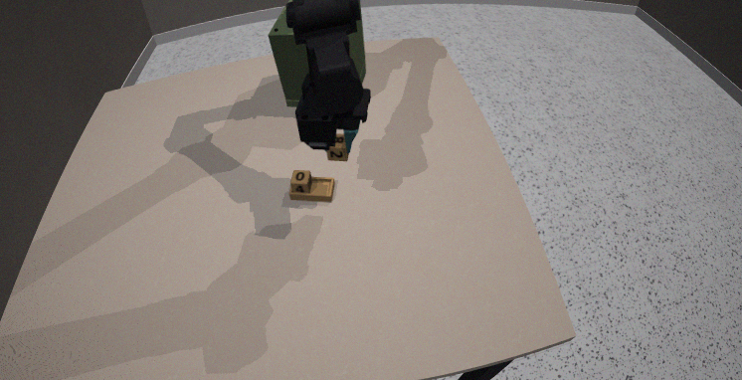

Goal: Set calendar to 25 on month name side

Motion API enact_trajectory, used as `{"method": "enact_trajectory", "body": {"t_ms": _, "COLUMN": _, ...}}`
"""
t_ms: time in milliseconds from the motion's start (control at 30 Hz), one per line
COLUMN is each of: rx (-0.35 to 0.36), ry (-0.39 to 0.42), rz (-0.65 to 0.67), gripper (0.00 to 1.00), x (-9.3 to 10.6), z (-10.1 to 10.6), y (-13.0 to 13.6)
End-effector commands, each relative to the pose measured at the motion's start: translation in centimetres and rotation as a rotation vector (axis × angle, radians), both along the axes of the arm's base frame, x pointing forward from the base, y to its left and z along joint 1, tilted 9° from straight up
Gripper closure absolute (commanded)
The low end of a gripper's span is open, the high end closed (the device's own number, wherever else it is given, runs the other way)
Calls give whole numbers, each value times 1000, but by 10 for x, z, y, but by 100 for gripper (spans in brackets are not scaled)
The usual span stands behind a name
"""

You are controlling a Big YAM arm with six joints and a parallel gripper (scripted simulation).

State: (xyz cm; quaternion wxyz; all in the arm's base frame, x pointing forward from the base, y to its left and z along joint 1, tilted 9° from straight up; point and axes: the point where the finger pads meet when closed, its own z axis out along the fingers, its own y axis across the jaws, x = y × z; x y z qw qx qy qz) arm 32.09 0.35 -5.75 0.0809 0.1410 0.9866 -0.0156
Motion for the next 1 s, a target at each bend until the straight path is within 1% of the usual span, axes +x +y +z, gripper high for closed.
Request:
{"method": "enact_trajectory", "body": {"t_ms": 0, "rx": -27, "ry": 9, "rz": 189, "gripper": 72, "x": 9, "z": 1, "y": 6}}
{"method": "enact_trajectory", "body": {"t_ms": 33, "rx": -31, "ry": 11, "rz": 213, "gripper": 72, "x": 9, "z": 1, "y": 6}}
{"method": "enact_trajectory", "body": {"t_ms": 100, "rx": -31, "ry": 11, "rz": 213, "gripper": 72, "x": 9, "z": 1, "y": 6}}
{"method": "enact_trajectory", "body": {"t_ms": 133, "rx": -44, "ry": 8, "rz": 297, "gripper": 72, "x": 13, "z": 2, "y": 9}}
{"method": "enact_trajectory", "body": {"t_ms": 167, "rx": -46, "ry": 8, "rz": 309, "gripper": 72, "x": 14, "z": 2, "y": 9}}
{"method": "enact_trajectory", "body": {"t_ms": 367, "rx": -76, "ry": 18, "rz": 500, "gripper": 72, "x": 15, "z": 2, "y": 15}}
{"method": "enact_trajectory", "body": {"t_ms": 467, "rx": -89, "ry": 35, "rz": 596, "gripper": 72, "x": 9, "z": -1, "y": 17}}
{"method": "enact_trajectory", "body": {"t_ms": 600, "rx": -112, "ry": 33, "rz": 728, "gripper": 72, "x": 15, "z": 0, "y": 21}}
{"method": "enact_trajectory", "body": {"t_ms": 667, "rx": -112, "ry": 33, "rz": 728, "gripper": 72, "x": 15, "z": 0, "y": 21}}
{"method": "enact_trajectory", "body": {"t_ms": 733, "rx": -129, "ry": 36, "rz": 834, "gripper": 72, "x": 17, "z": 1, "y": 24}}
{"method": "enact_trajectory", "body": {"t_ms": 800, "rx": -135, "ry": 38, "rz": 872, "gripper": 72, "x": 17, "z": 1, "y": 25}}
{"method": "enact_trajectory", "body": {"t_ms": 867, "rx": -148, "ry": 44, "rz": 955, "gripper": 72, "x": 17, "z": 0, "y": 27}}
{"method": "enact_trajectory", "body": {"t_ms": 900, "rx": -148, "ry": 44, "rz": 960, "gripper": 72, "x": 17, "z": 0, "y": 28}}
{"method": "enact_trajectory", "body": {"t_ms": 967, "rx": -158, "ry": 60, "rz": 1045, "gripper": 72, "x": 11, "z": -3, "y": 29}}
